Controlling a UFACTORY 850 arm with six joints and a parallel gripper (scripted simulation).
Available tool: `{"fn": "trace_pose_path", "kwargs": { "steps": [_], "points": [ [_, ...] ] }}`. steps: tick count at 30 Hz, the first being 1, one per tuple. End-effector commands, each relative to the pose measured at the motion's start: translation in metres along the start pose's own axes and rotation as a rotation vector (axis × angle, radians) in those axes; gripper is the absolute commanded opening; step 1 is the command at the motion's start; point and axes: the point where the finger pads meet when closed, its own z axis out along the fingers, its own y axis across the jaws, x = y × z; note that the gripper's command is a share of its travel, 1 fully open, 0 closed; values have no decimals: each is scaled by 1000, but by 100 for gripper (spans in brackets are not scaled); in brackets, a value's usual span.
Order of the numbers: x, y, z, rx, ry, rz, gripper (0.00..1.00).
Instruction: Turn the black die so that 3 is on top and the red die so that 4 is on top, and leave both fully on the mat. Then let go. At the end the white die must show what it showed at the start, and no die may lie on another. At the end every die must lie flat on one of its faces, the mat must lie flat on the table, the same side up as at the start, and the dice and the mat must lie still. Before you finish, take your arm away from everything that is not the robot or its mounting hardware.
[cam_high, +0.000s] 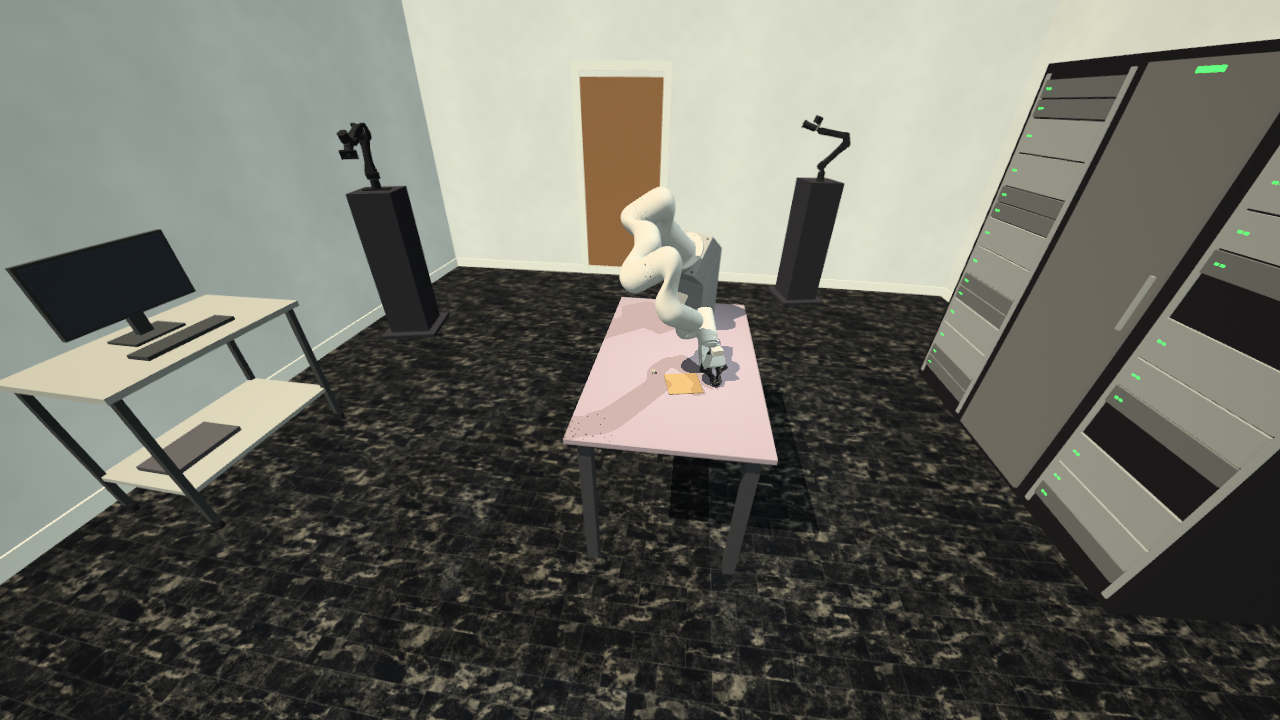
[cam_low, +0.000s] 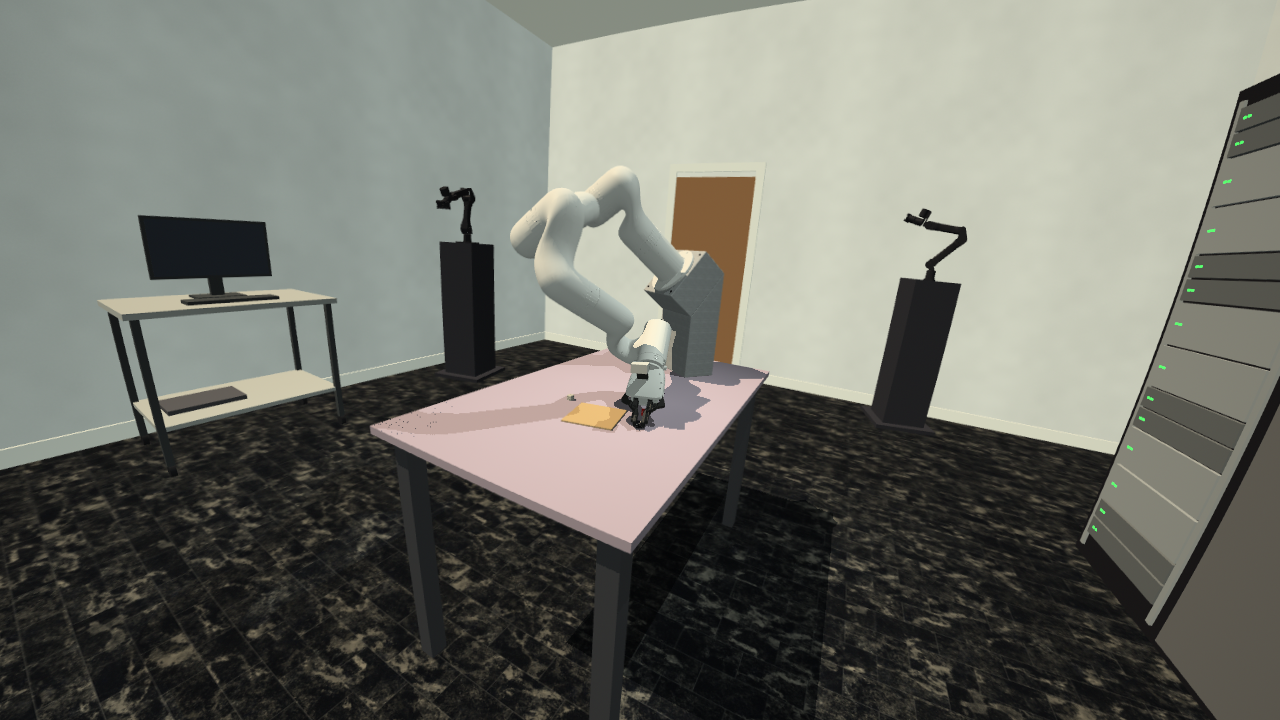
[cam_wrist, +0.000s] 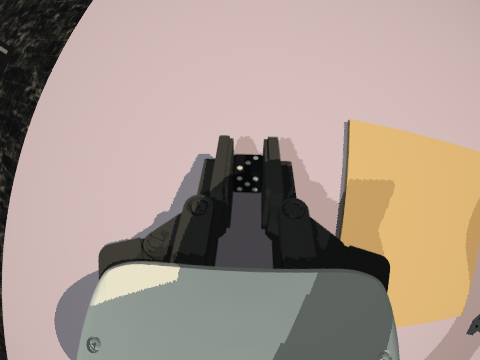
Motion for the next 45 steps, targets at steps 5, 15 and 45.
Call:
{"fn": "trace_pose_path", "kwargs": {
  "steps": [5,15,45],
  "points": [
    [0,0,0,0,1,0,11],
    [0,0,0,0,1,0,11],
    [0,0,0,0,1,0,31]
  ]
}}
